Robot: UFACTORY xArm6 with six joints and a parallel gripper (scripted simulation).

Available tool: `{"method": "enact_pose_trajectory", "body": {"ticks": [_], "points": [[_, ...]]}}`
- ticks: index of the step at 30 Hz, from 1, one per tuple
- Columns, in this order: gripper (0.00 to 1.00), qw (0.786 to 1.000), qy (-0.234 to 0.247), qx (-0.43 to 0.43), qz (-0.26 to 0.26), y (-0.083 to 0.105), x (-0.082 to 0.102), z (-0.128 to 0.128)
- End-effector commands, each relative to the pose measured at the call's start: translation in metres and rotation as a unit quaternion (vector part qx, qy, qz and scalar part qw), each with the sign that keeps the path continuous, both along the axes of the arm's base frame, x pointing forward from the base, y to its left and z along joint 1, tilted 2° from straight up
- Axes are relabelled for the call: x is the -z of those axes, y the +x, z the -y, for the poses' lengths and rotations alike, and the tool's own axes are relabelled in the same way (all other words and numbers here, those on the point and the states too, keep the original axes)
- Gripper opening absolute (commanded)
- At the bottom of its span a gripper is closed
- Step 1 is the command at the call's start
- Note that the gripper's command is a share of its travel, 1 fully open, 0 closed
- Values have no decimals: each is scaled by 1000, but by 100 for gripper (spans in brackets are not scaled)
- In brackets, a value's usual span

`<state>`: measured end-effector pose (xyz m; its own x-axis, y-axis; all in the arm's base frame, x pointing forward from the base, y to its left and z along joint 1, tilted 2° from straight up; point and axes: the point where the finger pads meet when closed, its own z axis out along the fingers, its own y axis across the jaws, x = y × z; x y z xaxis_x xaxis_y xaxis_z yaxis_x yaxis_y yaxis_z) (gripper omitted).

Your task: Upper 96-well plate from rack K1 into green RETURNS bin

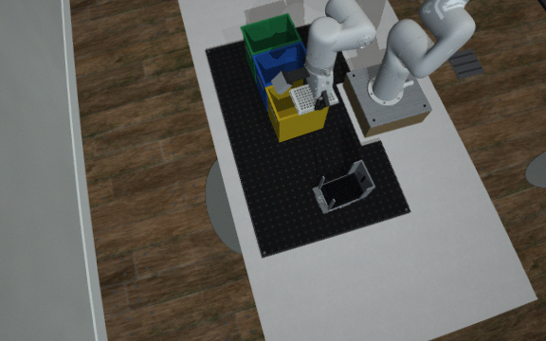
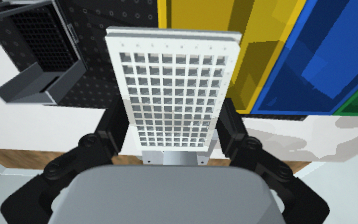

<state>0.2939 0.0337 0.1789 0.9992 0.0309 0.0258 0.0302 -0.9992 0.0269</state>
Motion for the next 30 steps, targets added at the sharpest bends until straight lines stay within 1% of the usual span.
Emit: {"method": "enact_pose_trajectory", "body": {"ticks": [1, 2, 17, 19, 30], "points": [[0, 1000, 1, -1, 2, 4, -1, 17], [0, 1000, 1, -1, 2, 4, -1, 17], [0, 1000, 1, -1, 2, 10, -1, 67], [0, 1000, 1, -1, 2, 10, -1, 67], [0, 1000, 1, -1, 2, 14, -1, 103]]}}
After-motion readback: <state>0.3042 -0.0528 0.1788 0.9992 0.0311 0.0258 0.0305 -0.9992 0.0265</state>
